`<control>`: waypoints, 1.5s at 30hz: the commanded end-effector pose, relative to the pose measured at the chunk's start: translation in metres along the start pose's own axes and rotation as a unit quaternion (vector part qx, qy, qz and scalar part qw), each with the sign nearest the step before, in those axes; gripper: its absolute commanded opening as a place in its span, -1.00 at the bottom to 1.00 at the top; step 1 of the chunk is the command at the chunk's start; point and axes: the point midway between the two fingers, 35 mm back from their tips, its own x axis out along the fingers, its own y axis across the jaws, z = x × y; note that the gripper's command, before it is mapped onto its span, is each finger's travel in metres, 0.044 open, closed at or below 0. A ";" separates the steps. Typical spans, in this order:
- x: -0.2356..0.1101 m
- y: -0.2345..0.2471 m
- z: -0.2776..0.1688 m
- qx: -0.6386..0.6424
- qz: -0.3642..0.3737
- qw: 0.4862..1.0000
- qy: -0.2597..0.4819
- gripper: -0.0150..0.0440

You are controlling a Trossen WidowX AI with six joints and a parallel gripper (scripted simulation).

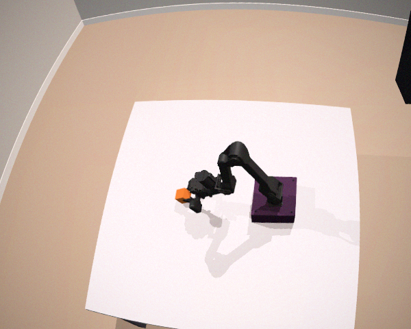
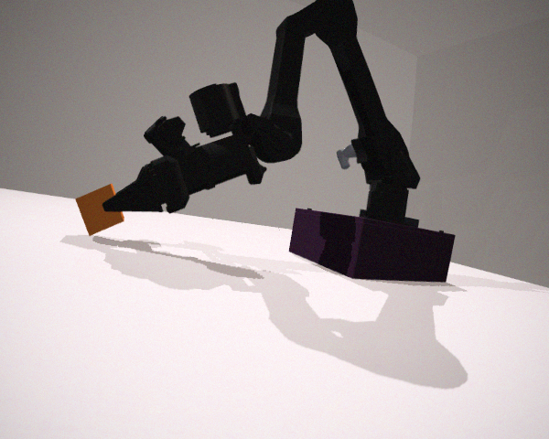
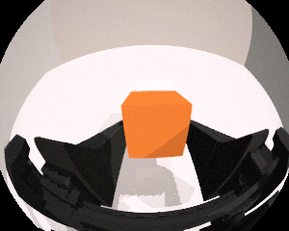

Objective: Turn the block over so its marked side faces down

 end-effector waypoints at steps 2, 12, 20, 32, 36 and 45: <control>-0.002 0.001 -0.001 0.000 0.002 1.000 -0.006 -0.49; -0.002 0.001 -0.001 0.000 0.002 1.000 -0.006 -0.31; -0.002 0.001 -0.001 0.000 0.002 1.000 -0.006 0.40; -0.002 0.001 -0.001 0.000 0.002 1.000 -0.006 1.00; -0.002 0.001 -0.001 0.000 0.002 1.000 -0.006 1.00; -0.002 0.001 -0.001 0.000 0.002 1.000 -0.006 1.00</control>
